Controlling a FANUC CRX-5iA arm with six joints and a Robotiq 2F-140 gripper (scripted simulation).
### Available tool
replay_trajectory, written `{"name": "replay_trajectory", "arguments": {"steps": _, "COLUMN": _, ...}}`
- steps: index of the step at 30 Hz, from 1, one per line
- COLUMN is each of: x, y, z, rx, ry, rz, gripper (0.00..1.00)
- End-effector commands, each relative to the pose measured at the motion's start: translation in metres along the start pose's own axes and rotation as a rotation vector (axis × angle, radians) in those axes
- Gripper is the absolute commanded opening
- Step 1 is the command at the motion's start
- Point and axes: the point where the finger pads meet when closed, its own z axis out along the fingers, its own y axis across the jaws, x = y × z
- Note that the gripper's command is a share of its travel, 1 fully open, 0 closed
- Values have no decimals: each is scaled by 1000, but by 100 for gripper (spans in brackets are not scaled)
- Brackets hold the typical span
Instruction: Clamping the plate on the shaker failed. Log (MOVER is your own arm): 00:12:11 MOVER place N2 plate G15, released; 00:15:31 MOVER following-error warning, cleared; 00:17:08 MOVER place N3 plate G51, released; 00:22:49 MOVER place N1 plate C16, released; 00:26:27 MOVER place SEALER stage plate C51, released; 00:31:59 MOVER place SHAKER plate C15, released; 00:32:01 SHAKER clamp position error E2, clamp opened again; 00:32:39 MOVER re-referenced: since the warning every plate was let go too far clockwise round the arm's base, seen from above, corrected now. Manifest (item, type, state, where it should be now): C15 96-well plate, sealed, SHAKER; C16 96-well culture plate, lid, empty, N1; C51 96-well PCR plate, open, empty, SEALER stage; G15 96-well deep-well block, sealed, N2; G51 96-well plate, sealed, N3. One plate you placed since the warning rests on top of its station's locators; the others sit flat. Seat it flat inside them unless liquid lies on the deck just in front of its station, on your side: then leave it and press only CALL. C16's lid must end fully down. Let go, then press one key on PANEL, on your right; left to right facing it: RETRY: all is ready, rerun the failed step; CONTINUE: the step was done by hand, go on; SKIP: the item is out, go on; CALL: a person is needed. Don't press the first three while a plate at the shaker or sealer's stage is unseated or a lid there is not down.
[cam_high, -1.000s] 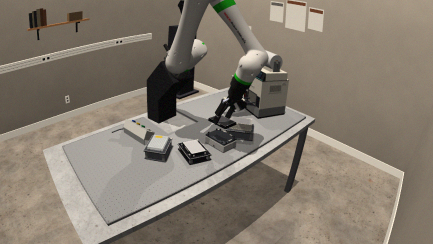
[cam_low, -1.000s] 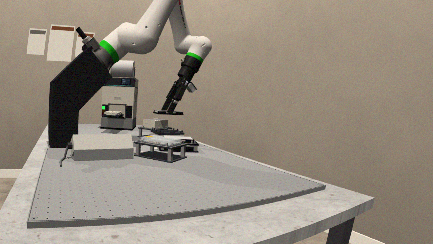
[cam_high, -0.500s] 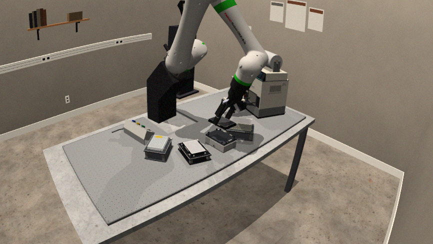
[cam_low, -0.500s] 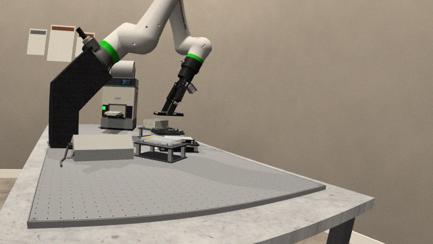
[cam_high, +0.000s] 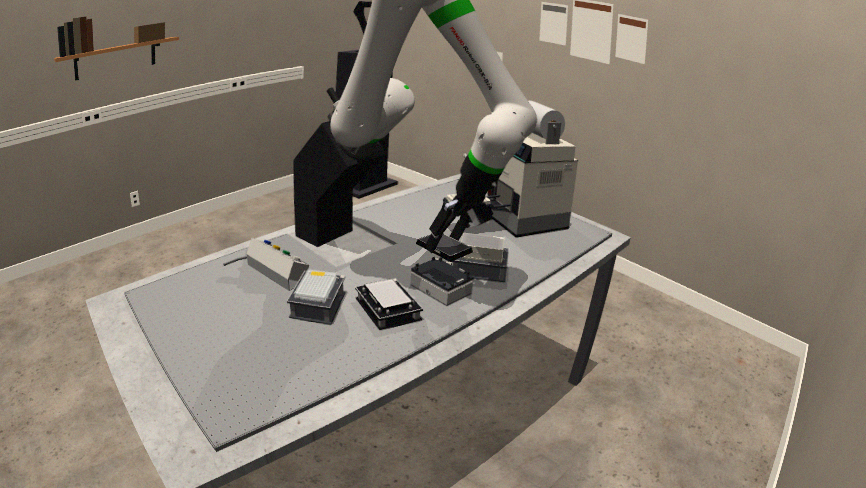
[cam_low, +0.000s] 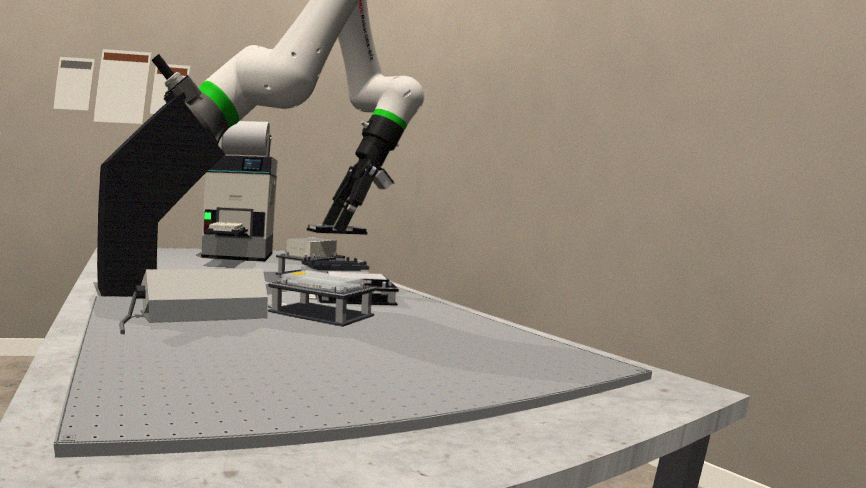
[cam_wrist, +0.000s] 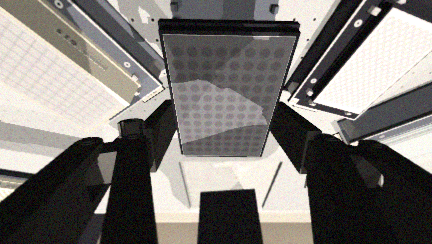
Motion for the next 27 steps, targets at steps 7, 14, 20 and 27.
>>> {"name": "replay_trajectory", "arguments": {"steps": 7, "x": 1, "y": 0, "z": 2, "rx": 0, "ry": 1, "rz": 0, "gripper": 10}}
{"name": "replay_trajectory", "arguments": {"steps": 14, "x": 2, "y": 0, "z": 4, "rx": 0, "ry": 1, "rz": 0, "gripper": 10}}
{"name": "replay_trajectory", "arguments": {"steps": 20, "x": 3, "y": 0, "z": 5, "rx": 0, "ry": 1, "rz": 0, "gripper": 10}}
{"name": "replay_trajectory", "arguments": {"steps": 27, "x": 4, "y": 0, "z": 7, "rx": 0, "ry": 1, "rz": 0, "gripper": 10}}
